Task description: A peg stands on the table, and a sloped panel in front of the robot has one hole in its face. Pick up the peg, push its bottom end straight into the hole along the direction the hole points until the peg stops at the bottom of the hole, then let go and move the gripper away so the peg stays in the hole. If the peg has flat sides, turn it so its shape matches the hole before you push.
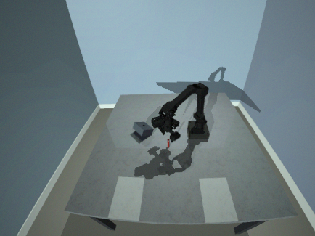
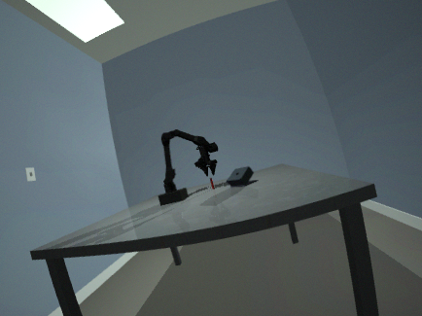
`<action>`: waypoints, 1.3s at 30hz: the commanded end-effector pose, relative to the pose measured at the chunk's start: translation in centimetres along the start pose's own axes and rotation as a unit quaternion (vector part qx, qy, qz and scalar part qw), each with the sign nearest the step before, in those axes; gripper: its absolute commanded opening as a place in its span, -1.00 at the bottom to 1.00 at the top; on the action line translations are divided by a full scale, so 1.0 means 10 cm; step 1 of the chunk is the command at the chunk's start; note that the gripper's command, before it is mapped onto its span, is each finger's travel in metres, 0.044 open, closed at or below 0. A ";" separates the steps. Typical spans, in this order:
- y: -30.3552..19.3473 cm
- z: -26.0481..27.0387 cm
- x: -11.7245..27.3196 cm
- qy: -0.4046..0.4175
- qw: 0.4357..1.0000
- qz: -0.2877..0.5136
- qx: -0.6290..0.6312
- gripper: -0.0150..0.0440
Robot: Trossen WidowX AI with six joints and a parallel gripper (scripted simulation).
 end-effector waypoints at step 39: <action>0.02 0.00 -0.55 -0.001 1.000 -0.002 -0.001 0.73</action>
Point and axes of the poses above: the point midway between the two fingers, 35 mm back from their tips, its own x axis back along the fingers, its own z axis across the jaws, y = z × x, the point moved 9 cm from there along x, back along the fingers, and after that the axes turned 2 degrees about -x, right-handed, at the moved point
